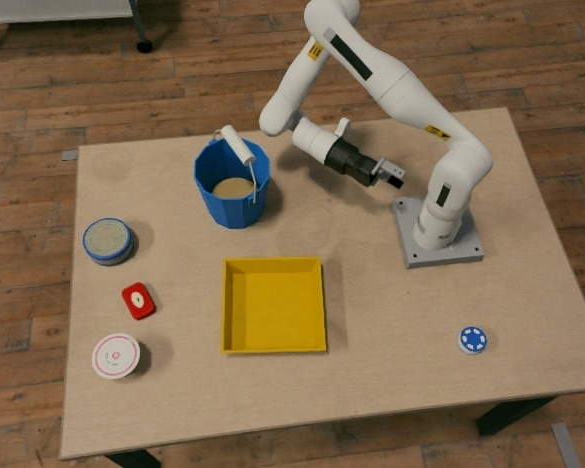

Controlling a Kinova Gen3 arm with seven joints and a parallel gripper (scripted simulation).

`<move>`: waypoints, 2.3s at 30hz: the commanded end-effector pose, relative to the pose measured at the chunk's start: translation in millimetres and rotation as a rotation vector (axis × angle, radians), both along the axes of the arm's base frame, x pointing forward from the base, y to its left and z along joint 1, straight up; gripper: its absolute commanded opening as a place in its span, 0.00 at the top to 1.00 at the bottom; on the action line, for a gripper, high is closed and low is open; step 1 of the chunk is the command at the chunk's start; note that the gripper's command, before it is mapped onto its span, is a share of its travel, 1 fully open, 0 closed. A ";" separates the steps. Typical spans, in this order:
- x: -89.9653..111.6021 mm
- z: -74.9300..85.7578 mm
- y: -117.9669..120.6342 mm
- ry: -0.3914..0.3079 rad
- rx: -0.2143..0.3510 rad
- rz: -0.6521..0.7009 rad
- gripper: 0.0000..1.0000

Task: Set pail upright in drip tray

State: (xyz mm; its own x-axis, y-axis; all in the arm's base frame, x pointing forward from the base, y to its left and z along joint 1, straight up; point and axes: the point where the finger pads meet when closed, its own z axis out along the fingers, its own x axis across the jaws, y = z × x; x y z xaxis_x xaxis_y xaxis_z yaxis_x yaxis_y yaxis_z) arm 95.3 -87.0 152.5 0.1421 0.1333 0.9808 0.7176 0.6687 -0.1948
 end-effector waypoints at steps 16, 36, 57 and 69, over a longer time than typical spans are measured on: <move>0.1 0.4 -0.1 -0.001 -0.001 0.000 0.00; 93.2 37.4 -27.8 -0.434 -0.053 0.285 0.00; 297.1 116.0 -92.3 -1.378 -0.169 0.906 0.00; 350.7 134.6 -109.8 -1.635 -0.199 1.067 0.00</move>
